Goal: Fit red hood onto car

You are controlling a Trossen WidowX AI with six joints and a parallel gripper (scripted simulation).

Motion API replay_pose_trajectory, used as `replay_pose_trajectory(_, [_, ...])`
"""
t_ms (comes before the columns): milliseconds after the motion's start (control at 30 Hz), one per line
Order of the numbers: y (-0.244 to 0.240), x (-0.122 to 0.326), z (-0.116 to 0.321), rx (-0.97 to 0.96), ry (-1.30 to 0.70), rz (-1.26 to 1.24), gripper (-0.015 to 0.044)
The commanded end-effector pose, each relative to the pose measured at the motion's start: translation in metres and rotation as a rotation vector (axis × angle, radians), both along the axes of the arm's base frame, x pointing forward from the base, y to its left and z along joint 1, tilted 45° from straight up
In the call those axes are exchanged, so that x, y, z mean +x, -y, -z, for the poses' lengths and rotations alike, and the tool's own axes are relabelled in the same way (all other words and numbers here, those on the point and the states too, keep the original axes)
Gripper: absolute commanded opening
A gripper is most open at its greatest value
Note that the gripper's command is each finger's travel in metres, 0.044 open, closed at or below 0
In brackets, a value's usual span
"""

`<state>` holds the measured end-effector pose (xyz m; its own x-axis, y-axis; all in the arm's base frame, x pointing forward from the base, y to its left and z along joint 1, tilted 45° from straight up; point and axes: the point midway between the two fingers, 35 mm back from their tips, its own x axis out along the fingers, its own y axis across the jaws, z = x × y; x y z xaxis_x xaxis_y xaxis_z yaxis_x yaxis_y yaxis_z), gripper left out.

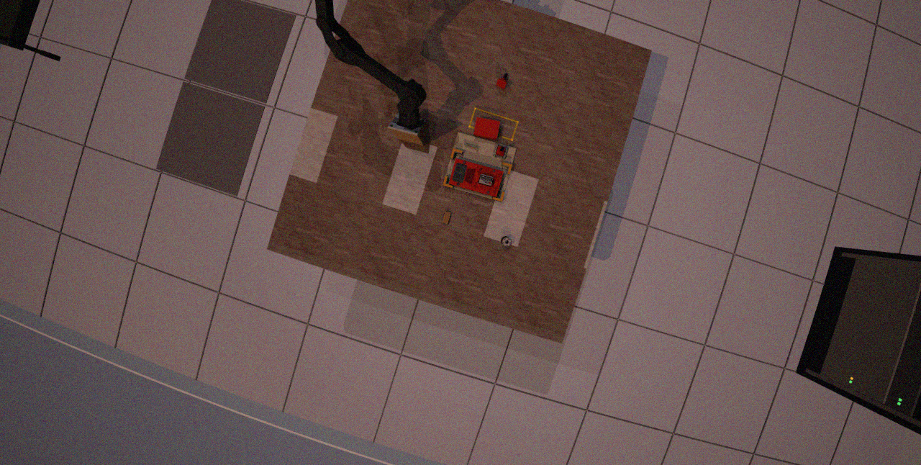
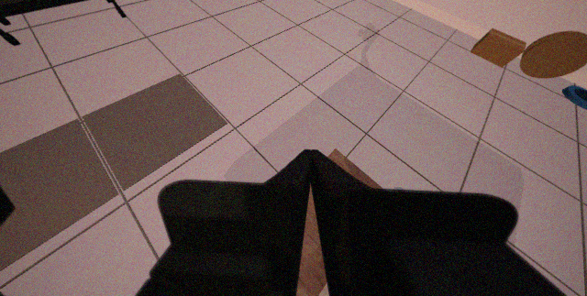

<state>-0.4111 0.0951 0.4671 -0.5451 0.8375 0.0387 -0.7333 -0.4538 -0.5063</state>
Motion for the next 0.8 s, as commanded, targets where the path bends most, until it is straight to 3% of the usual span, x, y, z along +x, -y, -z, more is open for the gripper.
replay_pose_trajectory(0, [0.000, 0.001, -0.001, 0.001, -0.002, 0.000, 0.0026])
replay_pose_trajectory(167, [-0.001, 0.020, -0.029, 0.035, -0.061, -0.008, 0.0157])
replay_pose_trajectory(533, [-0.003, 0.112, -0.126, 0.192, -0.302, -0.034, 0.0440])
replay_pose_trajectory(767, [-0.005, 0.162, -0.157, 0.253, -0.406, -0.008, 0.0440])
